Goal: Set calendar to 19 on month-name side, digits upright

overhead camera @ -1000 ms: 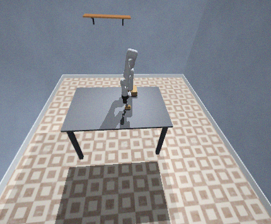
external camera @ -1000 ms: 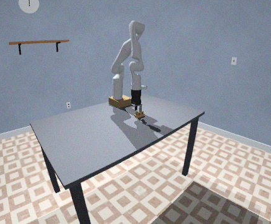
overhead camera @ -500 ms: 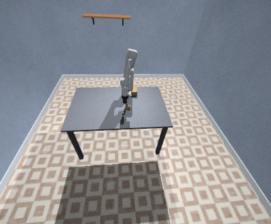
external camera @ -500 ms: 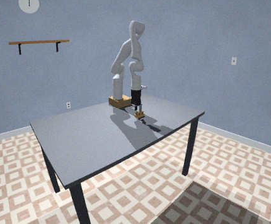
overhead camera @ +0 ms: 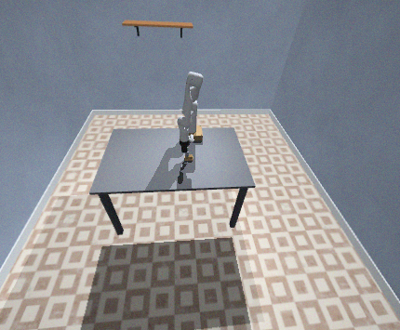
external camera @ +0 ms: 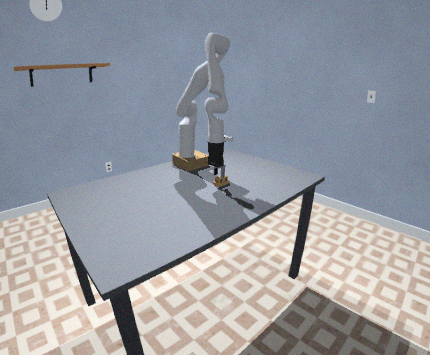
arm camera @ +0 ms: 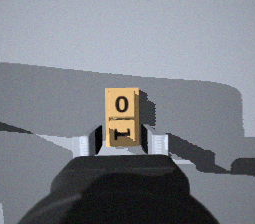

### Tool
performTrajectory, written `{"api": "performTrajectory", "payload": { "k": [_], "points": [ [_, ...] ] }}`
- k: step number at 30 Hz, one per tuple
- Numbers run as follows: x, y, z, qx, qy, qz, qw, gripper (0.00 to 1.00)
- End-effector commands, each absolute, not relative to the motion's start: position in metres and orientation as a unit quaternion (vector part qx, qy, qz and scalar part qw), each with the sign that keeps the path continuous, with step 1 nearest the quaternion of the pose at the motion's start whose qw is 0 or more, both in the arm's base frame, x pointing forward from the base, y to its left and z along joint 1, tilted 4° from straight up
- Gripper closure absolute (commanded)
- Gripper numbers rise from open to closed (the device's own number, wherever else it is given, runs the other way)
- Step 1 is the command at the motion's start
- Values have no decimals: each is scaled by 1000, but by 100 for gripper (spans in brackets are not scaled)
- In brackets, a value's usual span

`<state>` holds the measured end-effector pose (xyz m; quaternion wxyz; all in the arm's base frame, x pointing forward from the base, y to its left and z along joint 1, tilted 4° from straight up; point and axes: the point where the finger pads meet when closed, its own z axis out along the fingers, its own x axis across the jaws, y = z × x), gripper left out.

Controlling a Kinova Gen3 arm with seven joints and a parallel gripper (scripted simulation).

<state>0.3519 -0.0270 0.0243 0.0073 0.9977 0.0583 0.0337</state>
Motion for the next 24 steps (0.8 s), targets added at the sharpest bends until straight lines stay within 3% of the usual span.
{"api": "performTrajectory", "payload": {
  "k": [1,24],
  "points": [
    [352,-27,25,998,58,34,7,13],
    [353,-27,13,998,58,34,7,13]
  ]
}}
